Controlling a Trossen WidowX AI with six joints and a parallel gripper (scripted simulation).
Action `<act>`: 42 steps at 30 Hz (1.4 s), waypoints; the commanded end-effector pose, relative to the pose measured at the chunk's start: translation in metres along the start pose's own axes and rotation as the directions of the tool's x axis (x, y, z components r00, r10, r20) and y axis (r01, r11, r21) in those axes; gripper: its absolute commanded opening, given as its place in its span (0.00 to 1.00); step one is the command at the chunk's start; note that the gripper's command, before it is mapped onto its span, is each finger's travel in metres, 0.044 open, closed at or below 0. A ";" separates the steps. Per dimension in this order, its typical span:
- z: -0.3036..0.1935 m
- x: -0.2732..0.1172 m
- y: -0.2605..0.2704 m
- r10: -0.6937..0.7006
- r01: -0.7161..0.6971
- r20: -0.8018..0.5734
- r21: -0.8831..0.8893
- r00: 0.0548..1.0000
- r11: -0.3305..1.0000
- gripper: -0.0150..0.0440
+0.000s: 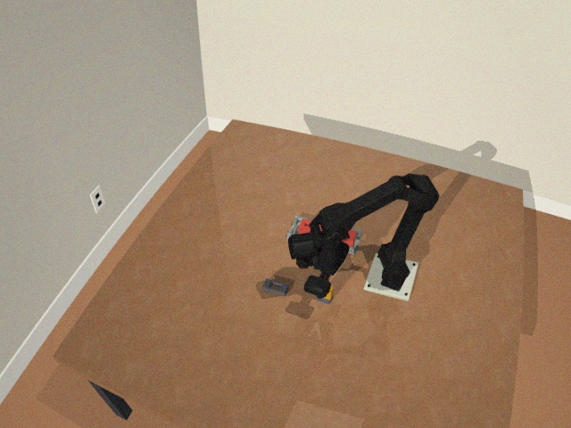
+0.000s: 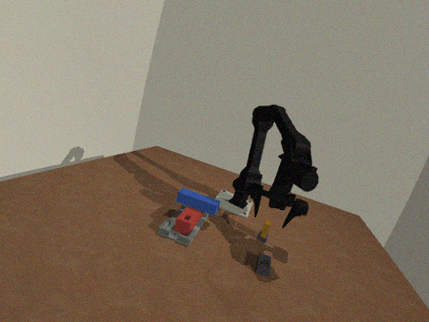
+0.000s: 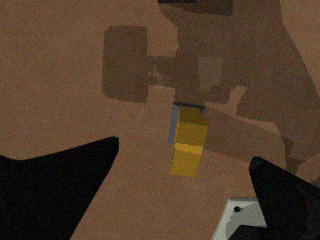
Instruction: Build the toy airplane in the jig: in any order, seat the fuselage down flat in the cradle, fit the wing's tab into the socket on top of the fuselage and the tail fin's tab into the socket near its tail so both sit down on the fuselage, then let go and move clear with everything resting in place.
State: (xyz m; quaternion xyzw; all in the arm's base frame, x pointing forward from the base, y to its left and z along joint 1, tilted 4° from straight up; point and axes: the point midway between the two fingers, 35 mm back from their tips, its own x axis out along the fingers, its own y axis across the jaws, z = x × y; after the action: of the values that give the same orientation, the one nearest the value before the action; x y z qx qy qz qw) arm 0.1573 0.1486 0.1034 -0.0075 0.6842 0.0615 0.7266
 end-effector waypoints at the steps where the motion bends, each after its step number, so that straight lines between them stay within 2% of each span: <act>1: 0.001 0.007 -0.001 -0.005 0.005 0.002 0.004 1.000 1.000 1.00; 24: -0.001 0.041 -0.002 -0.005 0.005 0.002 0.004 1.000 1.000 1.00; 38: -0.001 0.041 -0.002 -0.005 0.005 0.002 0.004 1.000 1.000 0.38; 42: -0.001 0.041 -0.002 -0.005 0.005 0.002 0.004 1.000 1.000 0.33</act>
State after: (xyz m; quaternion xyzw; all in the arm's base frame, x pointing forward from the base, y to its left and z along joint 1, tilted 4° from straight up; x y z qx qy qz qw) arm 0.1586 0.1504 0.0627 -0.0083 0.6847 0.0607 0.7263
